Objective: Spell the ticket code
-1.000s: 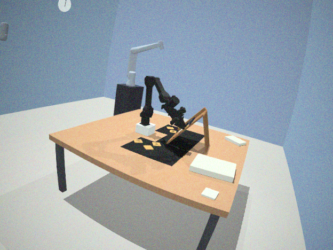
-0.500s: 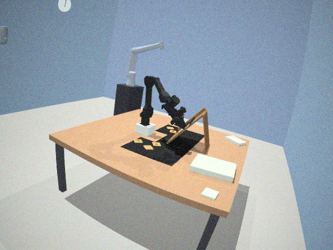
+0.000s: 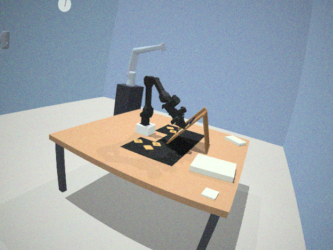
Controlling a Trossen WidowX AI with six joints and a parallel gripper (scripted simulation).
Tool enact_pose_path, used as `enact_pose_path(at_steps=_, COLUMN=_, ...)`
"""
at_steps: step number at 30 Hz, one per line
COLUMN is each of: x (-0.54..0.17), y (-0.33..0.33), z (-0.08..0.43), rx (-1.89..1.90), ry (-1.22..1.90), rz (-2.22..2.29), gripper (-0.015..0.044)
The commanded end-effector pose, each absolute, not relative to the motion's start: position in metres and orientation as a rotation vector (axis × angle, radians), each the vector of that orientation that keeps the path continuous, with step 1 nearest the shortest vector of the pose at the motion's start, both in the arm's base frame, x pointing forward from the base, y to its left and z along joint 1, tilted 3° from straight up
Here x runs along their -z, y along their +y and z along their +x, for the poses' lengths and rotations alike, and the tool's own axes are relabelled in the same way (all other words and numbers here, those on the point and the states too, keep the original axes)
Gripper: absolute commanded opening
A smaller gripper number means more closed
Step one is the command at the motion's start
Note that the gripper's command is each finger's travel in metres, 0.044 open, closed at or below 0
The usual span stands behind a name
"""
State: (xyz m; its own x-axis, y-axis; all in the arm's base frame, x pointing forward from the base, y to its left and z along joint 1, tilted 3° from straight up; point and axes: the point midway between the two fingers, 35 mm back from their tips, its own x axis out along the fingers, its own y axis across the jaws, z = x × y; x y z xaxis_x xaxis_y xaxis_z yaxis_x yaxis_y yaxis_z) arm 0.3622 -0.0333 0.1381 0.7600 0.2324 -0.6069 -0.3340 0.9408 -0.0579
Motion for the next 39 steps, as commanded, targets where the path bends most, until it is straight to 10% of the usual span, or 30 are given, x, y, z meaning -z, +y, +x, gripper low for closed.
enact_pose_path(at_steps=1, x=-0.138, y=-0.031, z=0.361, rx=-0.305, ry=0.636, rz=-0.163, gripper=0.0000)
enact_pose_path(at_steps=39, x=-0.138, y=-0.013, z=0.355, rx=-0.305, ry=0.636, rz=-0.162, gripper=0.0000)
